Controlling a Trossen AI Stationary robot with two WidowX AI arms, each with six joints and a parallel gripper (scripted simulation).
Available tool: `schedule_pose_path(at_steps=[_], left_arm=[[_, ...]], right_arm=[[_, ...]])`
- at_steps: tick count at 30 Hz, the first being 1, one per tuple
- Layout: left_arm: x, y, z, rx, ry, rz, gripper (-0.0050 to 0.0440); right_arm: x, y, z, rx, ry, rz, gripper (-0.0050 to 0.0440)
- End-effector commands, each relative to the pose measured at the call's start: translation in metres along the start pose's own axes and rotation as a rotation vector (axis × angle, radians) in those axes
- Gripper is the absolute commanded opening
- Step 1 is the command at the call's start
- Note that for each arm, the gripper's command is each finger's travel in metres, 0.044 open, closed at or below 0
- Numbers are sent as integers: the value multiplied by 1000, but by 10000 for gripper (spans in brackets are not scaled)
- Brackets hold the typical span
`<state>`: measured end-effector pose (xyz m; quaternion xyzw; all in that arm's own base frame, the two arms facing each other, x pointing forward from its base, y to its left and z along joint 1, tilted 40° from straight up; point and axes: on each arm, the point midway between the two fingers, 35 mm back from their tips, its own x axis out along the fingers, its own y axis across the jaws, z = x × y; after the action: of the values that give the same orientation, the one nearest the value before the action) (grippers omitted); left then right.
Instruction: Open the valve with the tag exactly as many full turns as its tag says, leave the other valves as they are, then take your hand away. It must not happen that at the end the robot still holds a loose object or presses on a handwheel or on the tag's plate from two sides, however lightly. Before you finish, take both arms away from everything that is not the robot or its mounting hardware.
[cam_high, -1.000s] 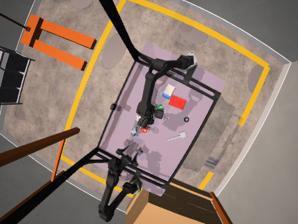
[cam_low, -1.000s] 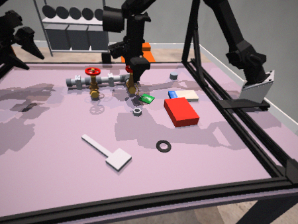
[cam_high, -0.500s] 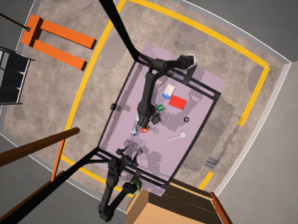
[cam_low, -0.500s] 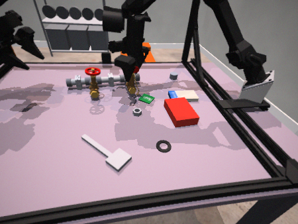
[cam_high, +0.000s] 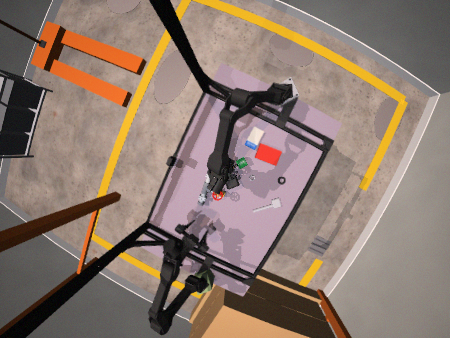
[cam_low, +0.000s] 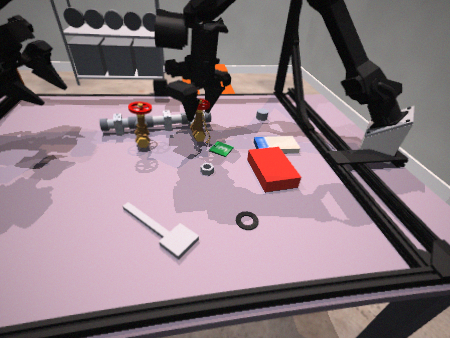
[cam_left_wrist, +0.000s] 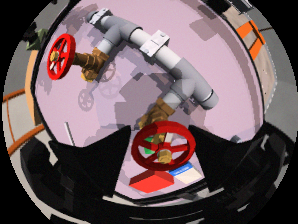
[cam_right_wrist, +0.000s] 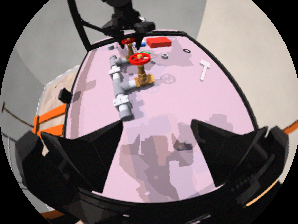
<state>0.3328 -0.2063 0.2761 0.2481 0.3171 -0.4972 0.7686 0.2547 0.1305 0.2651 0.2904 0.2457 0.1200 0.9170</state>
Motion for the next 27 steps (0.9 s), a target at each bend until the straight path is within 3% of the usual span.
schedule_pose_path(at_steps=[1, 7, 11, 16, 27], left_arm=[[0, 0, 0, -3, 0, 0, 256], [0, 0, 0, -3, 0, 0, 112], [0, 0, 0, -3, 0, 0, 112], [0, 0, 0, -3, 0, 0, 0], [0, 0, 0, -3, 0, 0, 0]], right_arm=[[0, 0, 0, 0, 0, 0, 400], [0, 0, 0, 0, 0, 0, 400], [0, 0, 0, 0, 0, 0, 400], [0, 0, 0, 0, 0, 0, 400], [0, 0, 0, 0, 0, 0, 400]])
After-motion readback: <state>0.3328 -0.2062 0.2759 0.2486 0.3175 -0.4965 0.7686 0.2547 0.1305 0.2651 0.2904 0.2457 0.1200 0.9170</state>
